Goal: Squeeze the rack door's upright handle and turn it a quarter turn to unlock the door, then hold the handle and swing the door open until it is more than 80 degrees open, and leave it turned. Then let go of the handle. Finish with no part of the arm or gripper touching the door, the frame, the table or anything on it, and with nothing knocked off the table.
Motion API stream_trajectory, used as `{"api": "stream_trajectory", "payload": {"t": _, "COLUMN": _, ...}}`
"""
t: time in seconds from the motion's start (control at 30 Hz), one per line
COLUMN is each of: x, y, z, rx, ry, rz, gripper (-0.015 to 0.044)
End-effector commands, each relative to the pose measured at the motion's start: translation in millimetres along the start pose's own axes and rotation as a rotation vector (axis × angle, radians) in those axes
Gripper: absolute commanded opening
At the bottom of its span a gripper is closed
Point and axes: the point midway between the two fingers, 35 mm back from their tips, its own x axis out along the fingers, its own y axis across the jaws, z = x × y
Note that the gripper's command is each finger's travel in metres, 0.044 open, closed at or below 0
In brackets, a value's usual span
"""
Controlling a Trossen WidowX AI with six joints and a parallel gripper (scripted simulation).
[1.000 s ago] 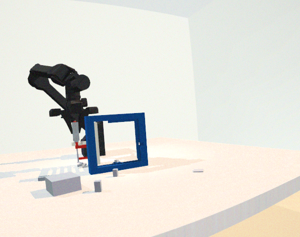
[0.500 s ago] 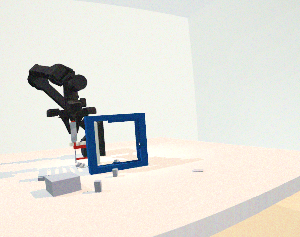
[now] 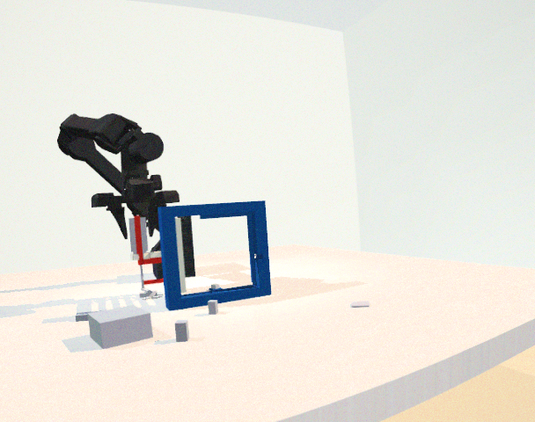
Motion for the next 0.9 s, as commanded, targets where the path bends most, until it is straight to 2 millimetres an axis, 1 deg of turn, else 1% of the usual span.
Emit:
{"api": "stream_trajectory", "payload": {"t": 0.0, "x": -3, "y": 0, "z": 0, "rx": -0.003, "ry": 0.001, "rz": 0.0, "gripper": 0.0293}}
{"api": "stream_trajectory", "payload": {"t": 0.87, "x": -41, "y": 1, "z": 2, "rx": -0.004, "ry": 0.0, "rz": 0.004, "gripper": 0.0293}}
